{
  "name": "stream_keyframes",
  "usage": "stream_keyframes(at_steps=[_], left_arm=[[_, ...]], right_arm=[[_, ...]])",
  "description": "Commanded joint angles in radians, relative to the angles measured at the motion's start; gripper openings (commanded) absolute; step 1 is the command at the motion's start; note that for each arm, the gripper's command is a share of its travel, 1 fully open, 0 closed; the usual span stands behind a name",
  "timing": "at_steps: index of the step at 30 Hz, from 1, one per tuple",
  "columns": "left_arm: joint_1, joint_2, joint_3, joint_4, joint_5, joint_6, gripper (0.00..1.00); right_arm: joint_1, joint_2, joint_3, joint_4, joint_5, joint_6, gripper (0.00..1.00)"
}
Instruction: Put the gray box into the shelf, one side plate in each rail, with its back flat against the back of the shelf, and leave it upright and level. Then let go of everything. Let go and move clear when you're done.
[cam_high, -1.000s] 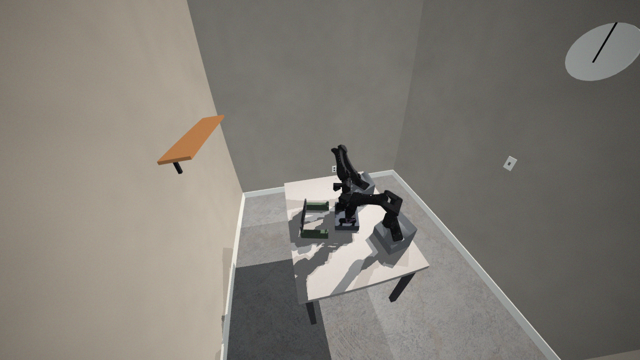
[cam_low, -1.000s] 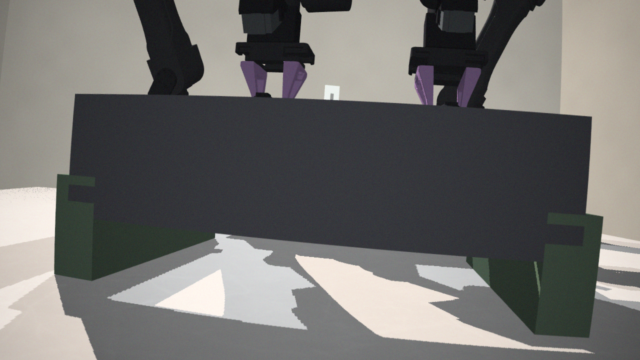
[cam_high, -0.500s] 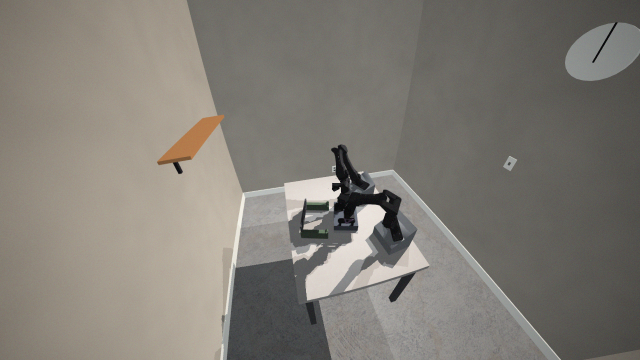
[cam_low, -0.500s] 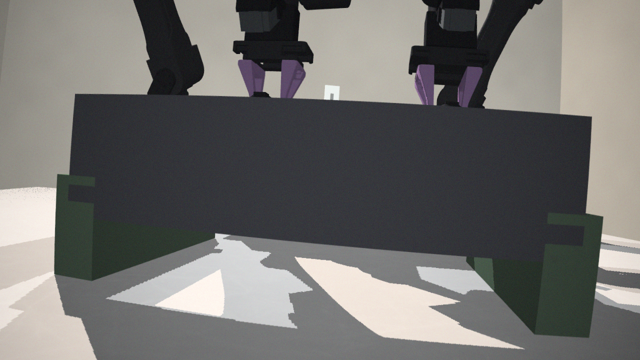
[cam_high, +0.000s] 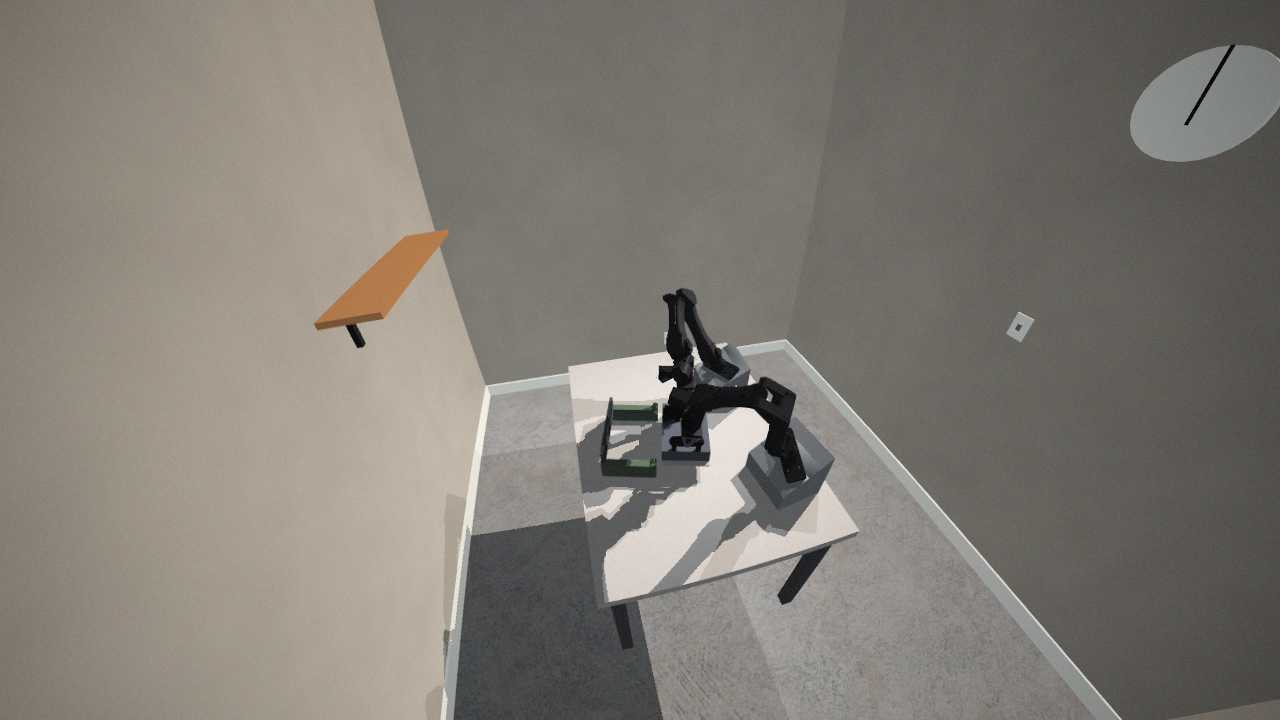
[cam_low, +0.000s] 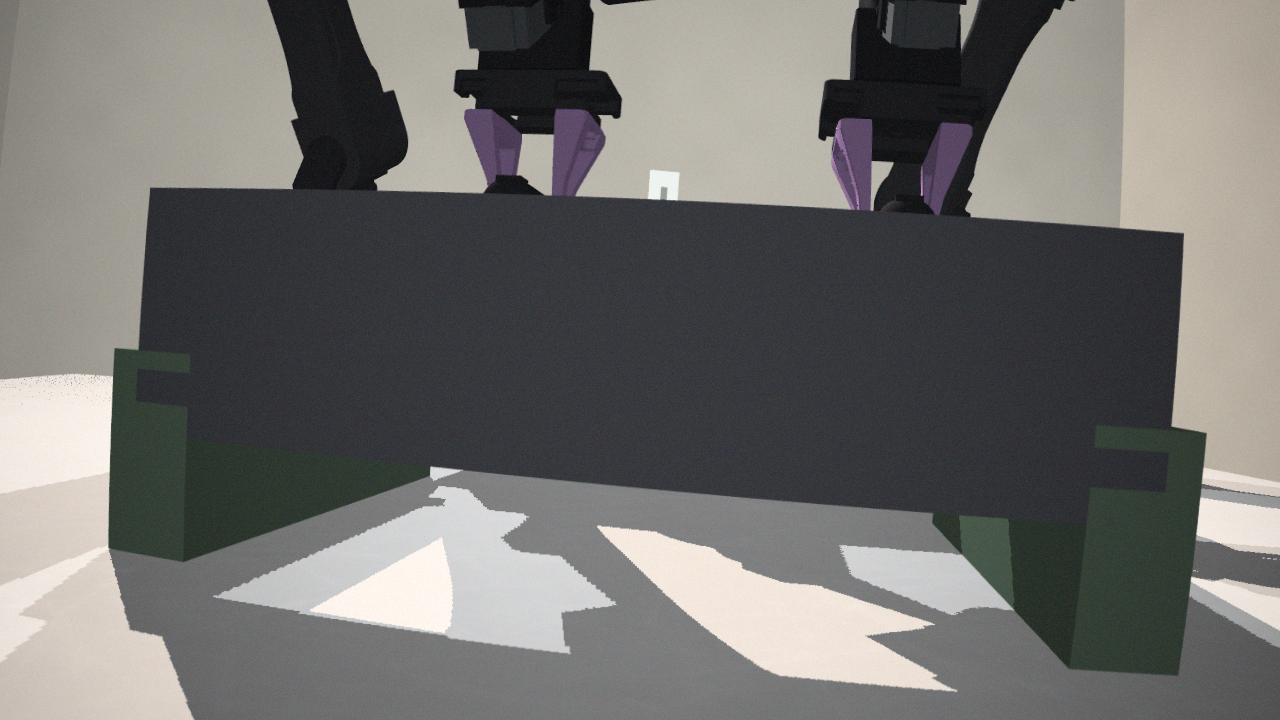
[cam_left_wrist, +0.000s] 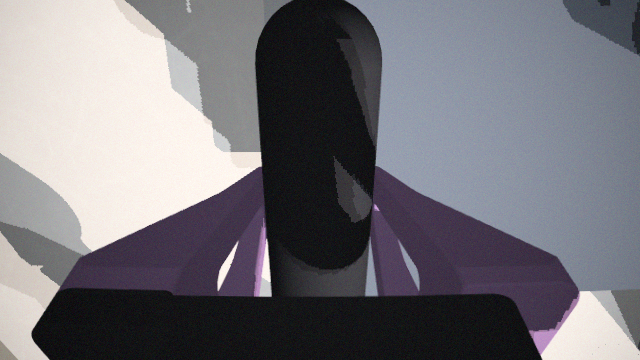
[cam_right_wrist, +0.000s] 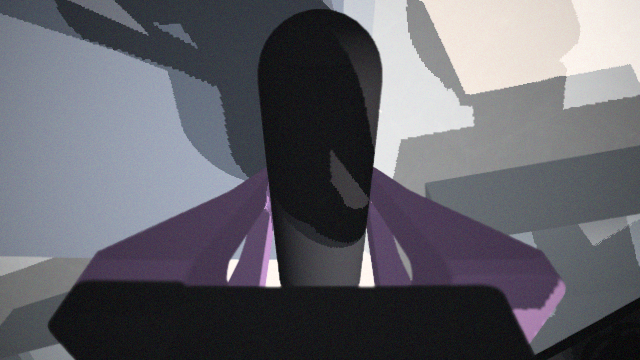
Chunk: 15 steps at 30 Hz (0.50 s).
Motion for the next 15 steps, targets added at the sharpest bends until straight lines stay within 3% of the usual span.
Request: stream_keyframes(at_steps=[1, 15], left_arm=[[0.003, 0.0, 0.07, 0.025, 0.006, 0.026, 0.16], [0.034, 0.068, 0.164, 0.011, 0.005, 0.05, 0.16]], right_arm=[[-0.012, -0.04, 0.056, 0.026, -0.02, -0.061, 0.16], [-0.105, -0.018, 0.103, 0.039, -0.052, -0.157, 0.16]])
